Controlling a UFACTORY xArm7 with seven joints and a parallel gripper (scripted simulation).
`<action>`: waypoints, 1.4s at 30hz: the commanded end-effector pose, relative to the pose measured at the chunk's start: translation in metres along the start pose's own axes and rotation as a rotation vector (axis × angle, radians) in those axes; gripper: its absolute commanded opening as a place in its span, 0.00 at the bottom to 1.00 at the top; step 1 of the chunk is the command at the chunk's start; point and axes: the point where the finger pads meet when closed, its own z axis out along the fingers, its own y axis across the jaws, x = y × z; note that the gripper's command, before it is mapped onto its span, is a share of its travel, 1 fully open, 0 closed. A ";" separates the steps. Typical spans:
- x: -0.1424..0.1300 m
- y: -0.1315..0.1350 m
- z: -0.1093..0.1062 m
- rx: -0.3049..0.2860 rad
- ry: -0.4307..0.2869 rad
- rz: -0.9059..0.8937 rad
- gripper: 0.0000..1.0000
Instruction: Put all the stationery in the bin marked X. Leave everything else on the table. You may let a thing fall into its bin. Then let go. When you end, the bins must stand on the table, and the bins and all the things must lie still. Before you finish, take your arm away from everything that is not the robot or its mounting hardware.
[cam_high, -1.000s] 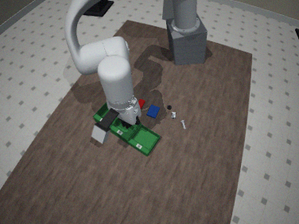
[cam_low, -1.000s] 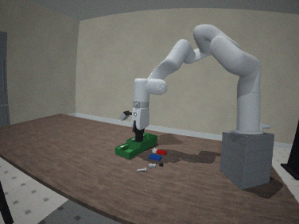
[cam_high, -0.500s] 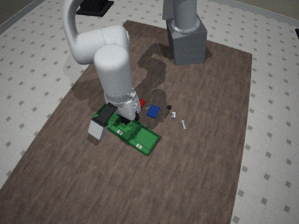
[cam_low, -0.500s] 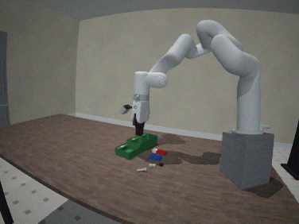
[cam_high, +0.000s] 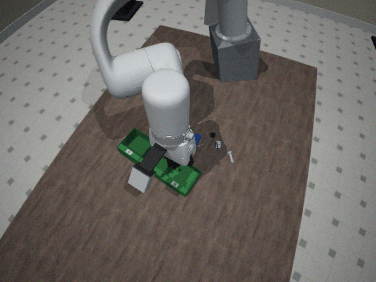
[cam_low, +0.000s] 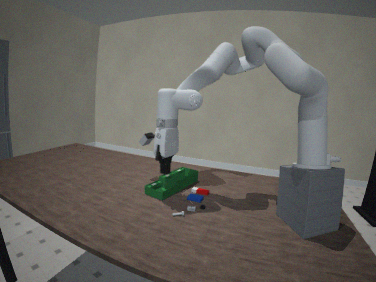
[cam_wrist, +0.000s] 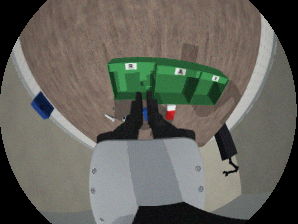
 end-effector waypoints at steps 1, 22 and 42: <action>0.006 -0.022 -0.002 0.001 0.004 -0.002 0.07; 0.007 -0.028 0.033 0.001 0.004 -0.002 0.07; 0.007 -0.028 0.058 0.001 0.004 -0.002 0.07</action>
